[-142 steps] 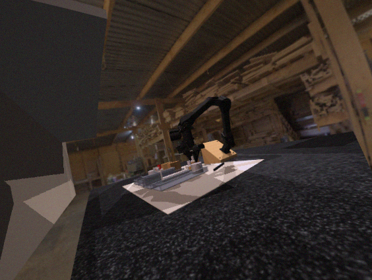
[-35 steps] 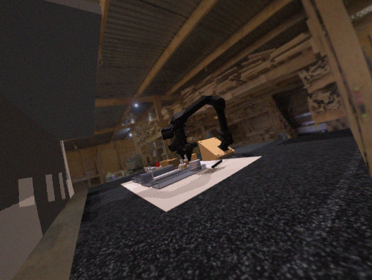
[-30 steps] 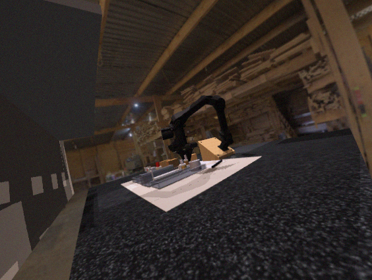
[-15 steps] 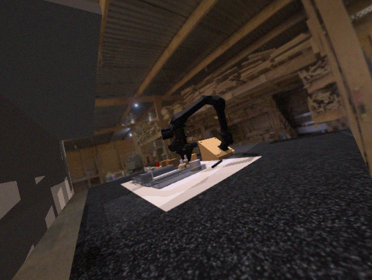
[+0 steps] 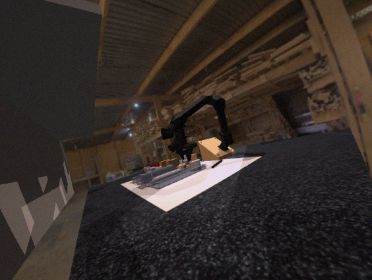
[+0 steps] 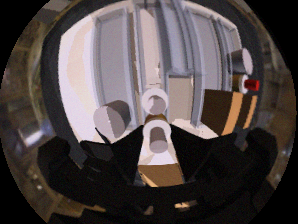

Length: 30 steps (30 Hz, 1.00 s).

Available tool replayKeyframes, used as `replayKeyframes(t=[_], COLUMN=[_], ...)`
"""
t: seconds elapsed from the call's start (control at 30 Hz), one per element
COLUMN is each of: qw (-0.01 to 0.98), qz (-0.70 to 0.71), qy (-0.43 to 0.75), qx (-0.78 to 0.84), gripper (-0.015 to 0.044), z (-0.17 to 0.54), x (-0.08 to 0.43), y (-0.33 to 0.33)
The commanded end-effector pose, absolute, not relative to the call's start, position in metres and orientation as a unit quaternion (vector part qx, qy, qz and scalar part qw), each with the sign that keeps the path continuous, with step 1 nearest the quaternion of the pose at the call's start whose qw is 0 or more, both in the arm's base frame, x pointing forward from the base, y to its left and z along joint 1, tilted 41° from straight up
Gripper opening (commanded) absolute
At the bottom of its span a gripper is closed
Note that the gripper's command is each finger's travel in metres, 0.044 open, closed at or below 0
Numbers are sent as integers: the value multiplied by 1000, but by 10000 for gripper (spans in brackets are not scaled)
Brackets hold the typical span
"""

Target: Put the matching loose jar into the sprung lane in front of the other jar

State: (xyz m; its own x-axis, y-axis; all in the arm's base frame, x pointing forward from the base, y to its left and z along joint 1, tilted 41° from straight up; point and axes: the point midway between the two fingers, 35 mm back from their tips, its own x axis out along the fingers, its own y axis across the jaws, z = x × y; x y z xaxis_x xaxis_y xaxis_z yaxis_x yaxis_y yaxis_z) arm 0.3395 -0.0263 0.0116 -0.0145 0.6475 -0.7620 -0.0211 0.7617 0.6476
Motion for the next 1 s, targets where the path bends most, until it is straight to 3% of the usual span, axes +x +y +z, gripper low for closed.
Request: replayKeyframes(t=[0.0, 0.97], qw=[668, 668], qz=[256, 256], qy=[657, 657], qx=[236, 236], gripper=[0, 0], z=[13, 12], x=[345, 346], y=[-25, -24])
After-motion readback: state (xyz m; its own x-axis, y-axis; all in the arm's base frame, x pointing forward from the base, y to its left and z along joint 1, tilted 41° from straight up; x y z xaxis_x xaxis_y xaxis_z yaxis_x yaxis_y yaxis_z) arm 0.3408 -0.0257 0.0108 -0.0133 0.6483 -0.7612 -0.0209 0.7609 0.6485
